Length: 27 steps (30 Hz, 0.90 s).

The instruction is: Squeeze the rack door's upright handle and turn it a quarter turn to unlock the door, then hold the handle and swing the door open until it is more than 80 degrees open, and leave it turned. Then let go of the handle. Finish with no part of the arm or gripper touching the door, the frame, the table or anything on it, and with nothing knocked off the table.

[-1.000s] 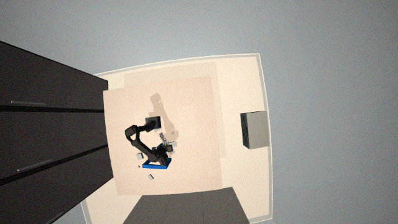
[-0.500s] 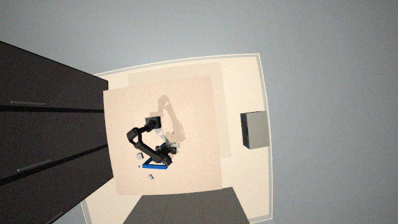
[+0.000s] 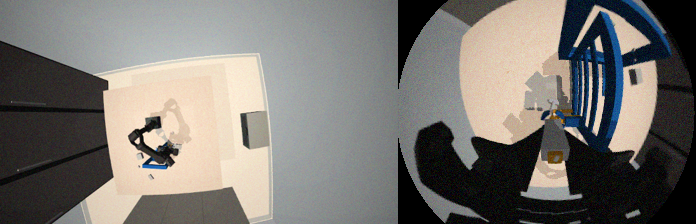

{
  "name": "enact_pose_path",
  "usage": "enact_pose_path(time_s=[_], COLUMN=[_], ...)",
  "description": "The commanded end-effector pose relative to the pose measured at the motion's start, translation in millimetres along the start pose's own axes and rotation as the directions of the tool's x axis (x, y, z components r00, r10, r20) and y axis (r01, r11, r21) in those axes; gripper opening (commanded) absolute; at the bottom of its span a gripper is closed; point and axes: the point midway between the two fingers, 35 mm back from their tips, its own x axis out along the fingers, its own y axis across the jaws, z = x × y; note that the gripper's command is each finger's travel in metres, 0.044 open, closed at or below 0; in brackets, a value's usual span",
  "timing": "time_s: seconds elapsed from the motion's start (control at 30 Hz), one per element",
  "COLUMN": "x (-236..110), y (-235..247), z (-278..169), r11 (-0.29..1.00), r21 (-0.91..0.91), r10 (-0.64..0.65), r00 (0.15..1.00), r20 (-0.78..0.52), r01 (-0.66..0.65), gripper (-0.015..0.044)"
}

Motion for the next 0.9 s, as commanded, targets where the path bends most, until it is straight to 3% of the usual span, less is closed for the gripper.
enact_pose_path(time_s=[0.0, 0.13, 0.47, 0.87], x=[0, 0, 0, -14], y=[-1, -1, -1, 1], z=[0, 0, 0, 1], r11=[1.000, 1.000, 1.000, 1.000], r21=[0.015, 0.015, 0.015, 0.015], r10=[-0.006, -0.006, -0.006, -0.006], r00=[1.000, 1.000, 1.000, 1.000], r20=[-0.001, -0.001, -0.001, -0.001], r01=[0.006, 0.006, 0.006, 0.006], gripper=[0.0017, 0.0017, 0.0279, 0.0289])
